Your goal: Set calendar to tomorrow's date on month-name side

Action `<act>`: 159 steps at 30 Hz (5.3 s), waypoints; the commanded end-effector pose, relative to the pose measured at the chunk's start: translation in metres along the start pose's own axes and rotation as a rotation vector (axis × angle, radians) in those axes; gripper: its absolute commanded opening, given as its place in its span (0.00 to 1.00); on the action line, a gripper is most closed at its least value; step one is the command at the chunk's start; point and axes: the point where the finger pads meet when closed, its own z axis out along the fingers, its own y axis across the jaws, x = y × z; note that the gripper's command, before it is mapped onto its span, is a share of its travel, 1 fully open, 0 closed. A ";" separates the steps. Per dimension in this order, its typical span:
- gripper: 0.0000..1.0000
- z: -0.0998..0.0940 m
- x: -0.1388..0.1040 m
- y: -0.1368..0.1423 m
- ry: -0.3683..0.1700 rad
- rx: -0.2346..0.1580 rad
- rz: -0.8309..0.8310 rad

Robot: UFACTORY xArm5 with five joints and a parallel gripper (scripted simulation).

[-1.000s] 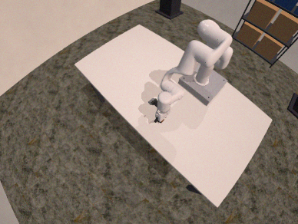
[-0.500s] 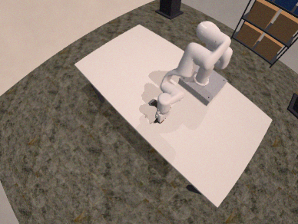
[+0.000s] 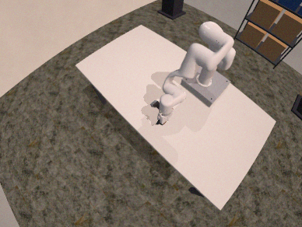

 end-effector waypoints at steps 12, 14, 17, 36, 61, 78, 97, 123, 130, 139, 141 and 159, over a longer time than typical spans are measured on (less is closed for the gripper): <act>0.47 -0.001 0.000 -0.001 0.000 0.004 0.000; 0.47 -0.001 0.000 -0.001 0.000 0.004 0.000; 0.47 -0.001 0.000 -0.001 0.000 0.004 0.000; 0.27 -0.001 0.000 -0.001 0.000 0.004 0.000; 0.27 -0.027 0.000 -0.001 0.000 0.004 0.000; 0.27 -0.101 -0.001 -0.001 0.000 0.004 0.000; 0.27 -0.102 0.002 0.003 0.000 0.004 -0.100; 0.27 -0.108 0.027 0.034 0.001 0.004 -0.859; 0.27 -0.110 0.033 0.044 0.002 0.004 -1.078; 0.27 -0.111 0.039 0.055 0.002 0.004 -1.318; 0.27 -0.111 0.041 0.058 0.003 0.004 -1.396; 0.27 -0.112 0.054 0.082 0.004 0.004 -1.924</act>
